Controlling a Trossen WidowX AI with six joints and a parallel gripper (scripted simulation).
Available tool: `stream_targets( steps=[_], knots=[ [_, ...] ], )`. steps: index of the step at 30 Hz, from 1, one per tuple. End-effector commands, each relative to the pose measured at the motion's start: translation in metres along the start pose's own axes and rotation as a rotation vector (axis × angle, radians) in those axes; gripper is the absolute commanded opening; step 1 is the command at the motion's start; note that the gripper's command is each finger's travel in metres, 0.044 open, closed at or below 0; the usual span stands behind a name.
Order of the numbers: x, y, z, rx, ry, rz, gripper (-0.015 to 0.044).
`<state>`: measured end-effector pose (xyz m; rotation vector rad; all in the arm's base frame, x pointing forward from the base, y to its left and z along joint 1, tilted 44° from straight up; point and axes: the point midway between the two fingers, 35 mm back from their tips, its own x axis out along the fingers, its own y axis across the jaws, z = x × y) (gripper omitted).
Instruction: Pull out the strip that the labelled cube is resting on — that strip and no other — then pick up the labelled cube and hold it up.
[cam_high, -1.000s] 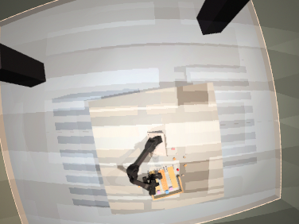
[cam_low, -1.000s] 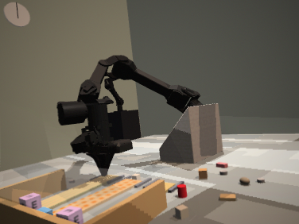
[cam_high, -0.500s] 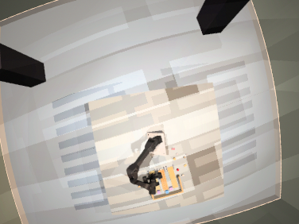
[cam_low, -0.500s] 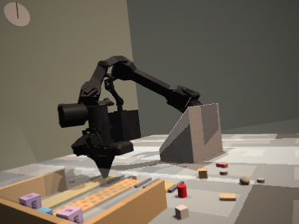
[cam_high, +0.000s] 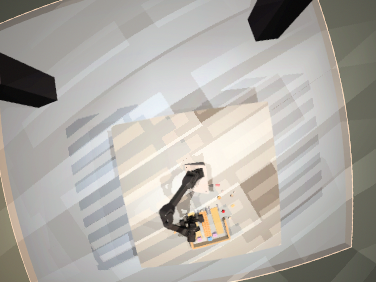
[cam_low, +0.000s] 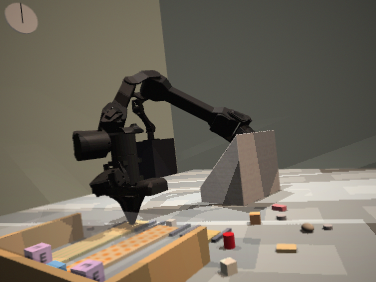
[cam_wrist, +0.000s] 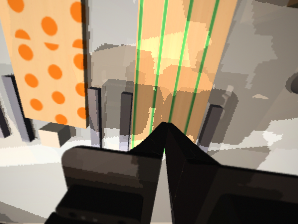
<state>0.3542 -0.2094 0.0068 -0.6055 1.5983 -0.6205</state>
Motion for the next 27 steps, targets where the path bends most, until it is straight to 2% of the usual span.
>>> stream_targets(
  steps=[1,27],
  knots=[
    [0.0012,0.0005,0.0002,-0.002,-0.001,0.003,0.0],
    [0.0038,0.0003,0.0013,-0.002,-0.001,0.003,0.0]
  ],
)
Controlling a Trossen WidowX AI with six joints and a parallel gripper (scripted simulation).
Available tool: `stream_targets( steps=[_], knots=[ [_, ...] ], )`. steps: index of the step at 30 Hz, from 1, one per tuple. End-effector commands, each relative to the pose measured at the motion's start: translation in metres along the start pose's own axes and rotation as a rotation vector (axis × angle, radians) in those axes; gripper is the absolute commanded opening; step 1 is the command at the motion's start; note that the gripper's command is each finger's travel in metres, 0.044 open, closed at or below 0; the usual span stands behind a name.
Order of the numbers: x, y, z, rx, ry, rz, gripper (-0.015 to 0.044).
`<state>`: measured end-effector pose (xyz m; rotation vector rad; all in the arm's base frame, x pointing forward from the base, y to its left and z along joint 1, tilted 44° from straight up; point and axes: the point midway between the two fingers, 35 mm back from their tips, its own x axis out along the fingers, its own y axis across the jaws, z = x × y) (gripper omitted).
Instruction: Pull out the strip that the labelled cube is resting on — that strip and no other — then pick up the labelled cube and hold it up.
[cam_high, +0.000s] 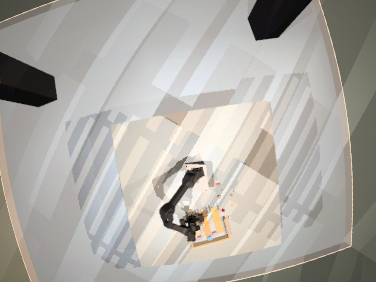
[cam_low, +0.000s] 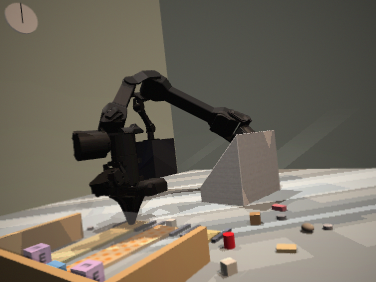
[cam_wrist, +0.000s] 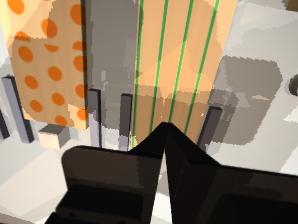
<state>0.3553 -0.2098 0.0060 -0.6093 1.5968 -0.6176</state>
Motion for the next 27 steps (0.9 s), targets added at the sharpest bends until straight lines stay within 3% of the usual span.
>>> stream_targets(
  steps=[1,27],
  knots=[
    [0.003,0.0,0.0,0.001,0.002,0.004,0.0],
    [0.004,0.001,-0.035,0.0,0.003,0.004,0.0]
  ],
)
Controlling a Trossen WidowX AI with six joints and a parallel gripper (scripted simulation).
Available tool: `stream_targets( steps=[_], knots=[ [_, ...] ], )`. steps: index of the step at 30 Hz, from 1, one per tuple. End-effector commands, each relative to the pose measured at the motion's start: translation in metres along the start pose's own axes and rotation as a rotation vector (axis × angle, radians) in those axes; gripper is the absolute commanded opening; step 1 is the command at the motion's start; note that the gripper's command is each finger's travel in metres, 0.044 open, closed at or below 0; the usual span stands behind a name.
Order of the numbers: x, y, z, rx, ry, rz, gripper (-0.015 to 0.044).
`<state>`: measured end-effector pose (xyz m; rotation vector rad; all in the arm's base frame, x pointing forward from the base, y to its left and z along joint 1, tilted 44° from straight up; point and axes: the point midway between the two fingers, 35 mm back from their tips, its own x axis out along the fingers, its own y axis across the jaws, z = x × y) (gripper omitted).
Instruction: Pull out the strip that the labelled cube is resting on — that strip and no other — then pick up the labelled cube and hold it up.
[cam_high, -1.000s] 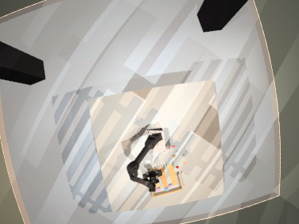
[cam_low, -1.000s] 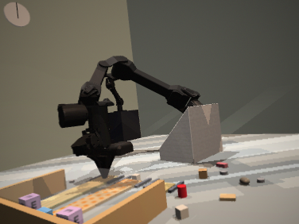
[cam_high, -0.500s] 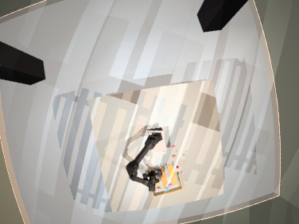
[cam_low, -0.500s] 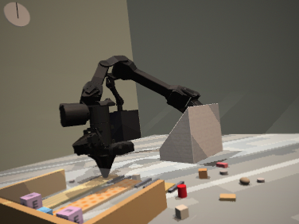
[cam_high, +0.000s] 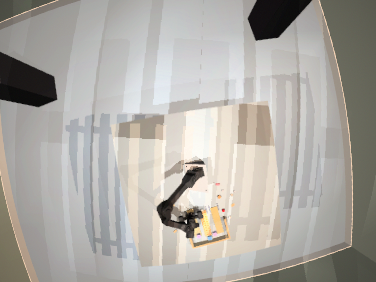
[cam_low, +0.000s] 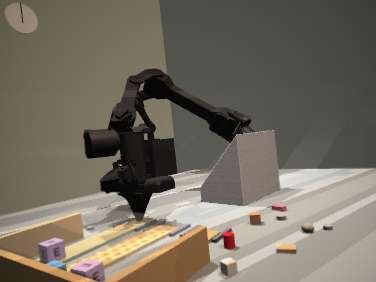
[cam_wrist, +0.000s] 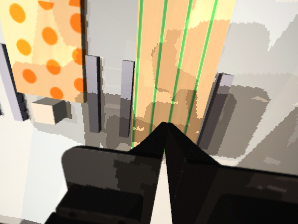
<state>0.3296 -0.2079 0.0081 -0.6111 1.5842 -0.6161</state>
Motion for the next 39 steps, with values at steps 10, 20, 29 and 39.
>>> stream_targets(
  steps=[10,20,29,39],
  knots=[
    [0.005,0.001,-0.025,-0.004,0.016,0.005,0.0],
    [0.005,0.001,-0.04,-0.004,0.016,0.005,0.0],
    [0.005,0.001,-0.054,-0.005,0.017,0.005,0.0],
    [0.005,0.002,-0.069,-0.005,0.017,0.005,0.0]
  ],
)
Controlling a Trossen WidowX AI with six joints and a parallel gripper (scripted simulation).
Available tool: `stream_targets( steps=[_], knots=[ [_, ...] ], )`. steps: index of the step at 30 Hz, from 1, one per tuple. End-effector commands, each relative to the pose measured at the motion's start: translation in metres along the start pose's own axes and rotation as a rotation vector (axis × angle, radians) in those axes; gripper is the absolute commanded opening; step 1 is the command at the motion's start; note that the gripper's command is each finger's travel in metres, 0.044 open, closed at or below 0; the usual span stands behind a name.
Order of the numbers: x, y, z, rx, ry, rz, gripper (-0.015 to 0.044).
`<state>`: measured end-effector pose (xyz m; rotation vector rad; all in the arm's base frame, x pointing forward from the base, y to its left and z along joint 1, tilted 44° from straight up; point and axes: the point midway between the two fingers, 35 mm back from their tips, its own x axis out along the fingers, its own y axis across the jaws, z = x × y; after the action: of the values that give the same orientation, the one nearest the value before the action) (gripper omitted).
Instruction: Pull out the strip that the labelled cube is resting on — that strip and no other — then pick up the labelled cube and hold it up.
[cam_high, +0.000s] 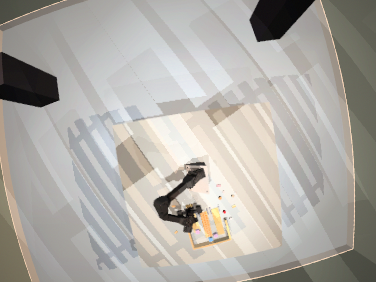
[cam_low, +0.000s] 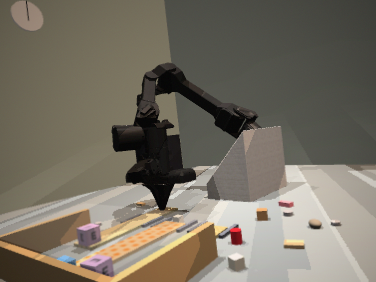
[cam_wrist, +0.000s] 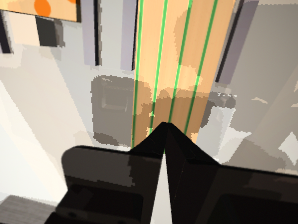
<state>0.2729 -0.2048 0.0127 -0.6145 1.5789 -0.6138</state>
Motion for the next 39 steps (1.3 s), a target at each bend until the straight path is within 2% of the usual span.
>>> stream_targets(
  steps=[1,39],
  knots=[
    [0.005,0.001,-0.013,-0.004,0.023,0.006,0.0],
    [0.004,0.002,-0.07,-0.006,0.025,0.006,0.0]
  ],
)
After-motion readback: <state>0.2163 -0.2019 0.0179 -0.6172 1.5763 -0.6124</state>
